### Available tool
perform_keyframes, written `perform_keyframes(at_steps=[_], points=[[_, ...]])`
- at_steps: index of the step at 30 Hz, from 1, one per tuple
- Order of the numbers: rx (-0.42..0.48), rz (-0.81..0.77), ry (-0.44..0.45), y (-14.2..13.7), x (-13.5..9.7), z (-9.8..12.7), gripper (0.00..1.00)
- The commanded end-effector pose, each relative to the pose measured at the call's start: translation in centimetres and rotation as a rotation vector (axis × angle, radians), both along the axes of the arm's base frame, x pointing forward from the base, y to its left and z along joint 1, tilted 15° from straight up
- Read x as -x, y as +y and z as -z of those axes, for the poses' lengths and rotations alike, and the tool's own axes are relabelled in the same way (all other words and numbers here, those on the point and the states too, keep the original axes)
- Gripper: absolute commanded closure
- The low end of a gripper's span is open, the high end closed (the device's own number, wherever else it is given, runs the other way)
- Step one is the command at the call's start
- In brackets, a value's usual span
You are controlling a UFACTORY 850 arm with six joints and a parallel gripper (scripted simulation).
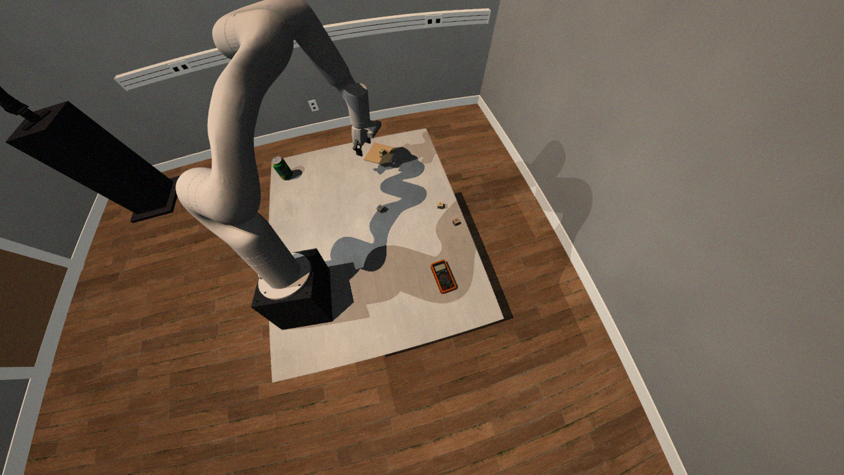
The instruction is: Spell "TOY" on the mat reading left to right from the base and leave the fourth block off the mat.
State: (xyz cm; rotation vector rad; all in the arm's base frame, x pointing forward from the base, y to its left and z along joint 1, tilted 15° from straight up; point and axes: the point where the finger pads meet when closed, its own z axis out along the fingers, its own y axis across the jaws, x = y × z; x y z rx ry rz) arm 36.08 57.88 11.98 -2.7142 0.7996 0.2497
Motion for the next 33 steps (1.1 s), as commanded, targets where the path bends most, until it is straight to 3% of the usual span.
perform_keyframes(at_steps=[1,33], points=[[-0.031,-0.005,0.007,-1.3,0.1,0.3,0.0],[-0.047,0.026,-0.041,-14.6,1.8,4.1,0.0]])
